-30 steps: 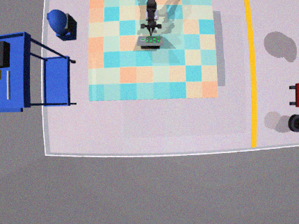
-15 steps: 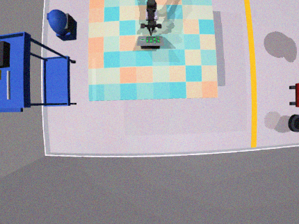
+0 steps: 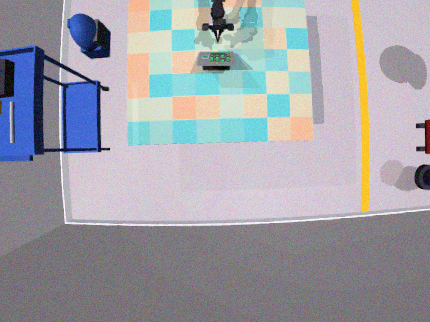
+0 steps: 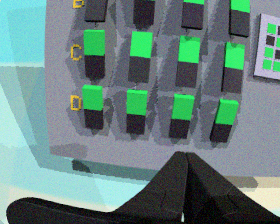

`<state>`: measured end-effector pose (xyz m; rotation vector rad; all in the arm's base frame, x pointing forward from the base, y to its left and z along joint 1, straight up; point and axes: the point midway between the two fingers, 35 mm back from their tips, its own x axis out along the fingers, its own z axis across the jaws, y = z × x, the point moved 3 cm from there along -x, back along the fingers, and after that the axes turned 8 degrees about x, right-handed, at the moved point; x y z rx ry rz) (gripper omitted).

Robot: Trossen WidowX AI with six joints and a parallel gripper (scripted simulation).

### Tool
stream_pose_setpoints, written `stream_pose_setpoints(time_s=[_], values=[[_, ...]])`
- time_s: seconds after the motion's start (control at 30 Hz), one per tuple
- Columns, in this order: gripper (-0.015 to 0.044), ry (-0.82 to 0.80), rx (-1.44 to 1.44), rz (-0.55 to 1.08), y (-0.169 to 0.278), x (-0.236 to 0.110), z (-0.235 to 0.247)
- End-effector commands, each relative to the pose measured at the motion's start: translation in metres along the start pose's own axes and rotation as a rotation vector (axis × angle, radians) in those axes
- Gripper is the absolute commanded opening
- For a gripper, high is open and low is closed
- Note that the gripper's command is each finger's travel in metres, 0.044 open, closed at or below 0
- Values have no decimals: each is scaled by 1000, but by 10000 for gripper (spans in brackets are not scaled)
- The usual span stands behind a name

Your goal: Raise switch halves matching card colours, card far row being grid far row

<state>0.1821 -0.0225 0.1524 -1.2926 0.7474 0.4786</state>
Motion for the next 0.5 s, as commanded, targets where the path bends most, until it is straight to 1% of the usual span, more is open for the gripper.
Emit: stream_pose_setpoints(time_s=[0.0,0.1,0.47], values=[[0,-3,2,-12,-37,-7,13],[0,-5,8,-13,-53,-7,20],[0,-5,8,-13,-53,-7,20]])
